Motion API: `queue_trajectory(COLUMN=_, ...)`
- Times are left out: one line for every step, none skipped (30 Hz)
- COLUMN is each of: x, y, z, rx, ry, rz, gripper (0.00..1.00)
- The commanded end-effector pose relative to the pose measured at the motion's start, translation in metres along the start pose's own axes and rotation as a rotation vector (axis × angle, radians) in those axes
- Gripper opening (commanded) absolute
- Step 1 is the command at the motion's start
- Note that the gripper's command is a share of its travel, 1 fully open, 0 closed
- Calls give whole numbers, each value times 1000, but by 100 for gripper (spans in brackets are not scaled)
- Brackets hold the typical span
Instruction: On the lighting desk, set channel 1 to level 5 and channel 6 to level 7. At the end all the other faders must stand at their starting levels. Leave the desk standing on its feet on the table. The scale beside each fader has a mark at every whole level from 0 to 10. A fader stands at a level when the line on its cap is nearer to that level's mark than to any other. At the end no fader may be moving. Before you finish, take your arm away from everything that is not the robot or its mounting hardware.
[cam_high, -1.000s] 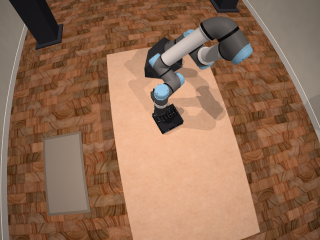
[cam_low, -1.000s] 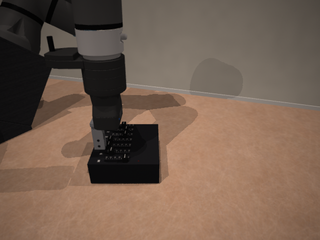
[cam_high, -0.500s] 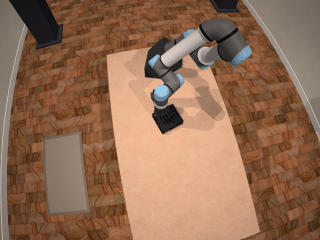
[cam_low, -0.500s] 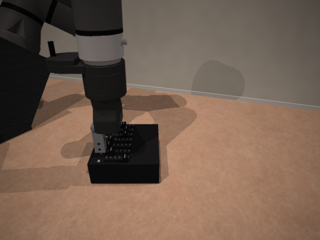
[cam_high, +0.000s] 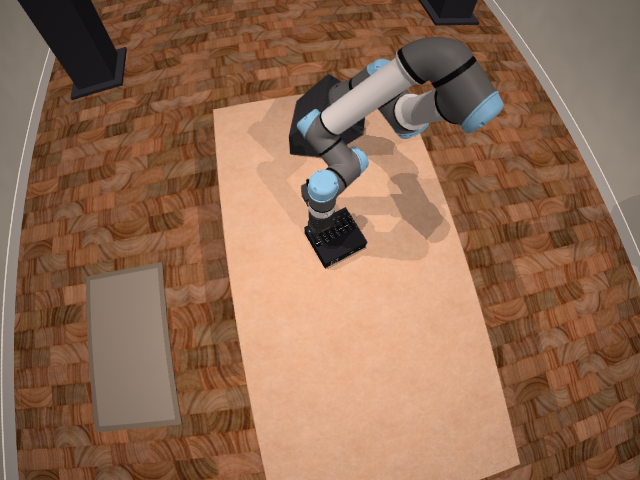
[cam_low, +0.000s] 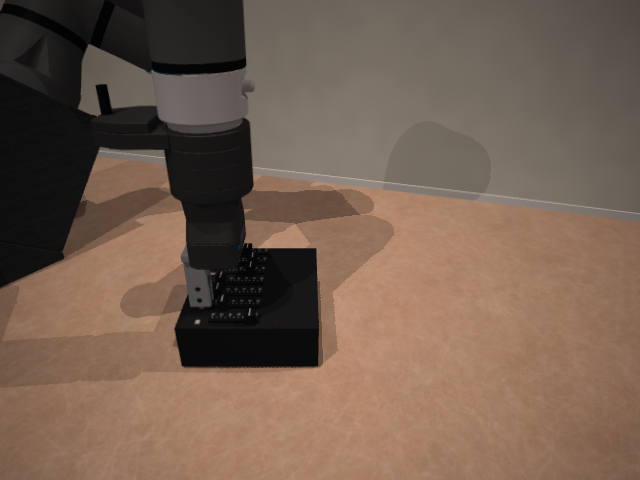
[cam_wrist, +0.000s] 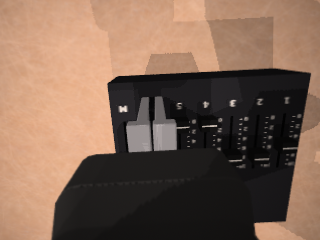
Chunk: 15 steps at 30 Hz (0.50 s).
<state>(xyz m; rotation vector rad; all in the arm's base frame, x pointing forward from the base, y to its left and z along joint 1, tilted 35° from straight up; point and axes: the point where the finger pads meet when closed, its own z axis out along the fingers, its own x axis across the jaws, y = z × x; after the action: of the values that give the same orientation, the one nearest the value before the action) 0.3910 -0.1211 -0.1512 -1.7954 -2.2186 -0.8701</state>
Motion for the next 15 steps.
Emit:
queue_trajectory(x=0, y=0, z=0, rx=-1, ry=-1, rz=0, gripper=0)
queue_trajectory(x=0, y=0, z=0, rx=-1, ry=-1, rz=0, gripper=0)
queue_trajectory(x=0, y=0, z=0, rx=-1, ry=-1, rz=0, gripper=0)
queue_trajectory(x=0, y=0, z=0, rx=-1, ry=-1, rz=0, gripper=0)
queue_trajectory(x=0, y=0, z=0, rx=-1, ry=-1, rz=0, gripper=0)
queue_trajectory(x=0, y=0, z=0, rx=-1, ry=-1, rz=0, gripper=0)
queue_trajectory(x=0, y=1, z=0, rx=-1, ry=-1, rz=0, gripper=0)
queue_trajectory(x=0, y=1, z=0, rx=-1, ry=-1, rz=0, gripper=0)
queue_trajectory(x=0, y=1, z=0, rx=-1, ry=-1, rz=0, gripper=0)
queue_trajectory(x=0, y=1, z=0, rx=-1, ry=-1, rz=0, gripper=0)
queue_trajectory(x=0, y=1, z=0, rx=-1, ry=-1, rz=0, gripper=0)
queue_trajectory(x=0, y=1, z=0, rx=-1, ry=-1, rz=0, gripper=0)
queue_trajectory(x=0, y=2, z=0, rx=-1, ry=-1, rz=0, gripper=0)
queue_trajectory(x=0, y=2, z=0, rx=-1, ry=-1, rz=0, gripper=0)
queue_trajectory(x=0, y=2, z=0, rx=-1, ry=-1, rz=0, gripper=0)
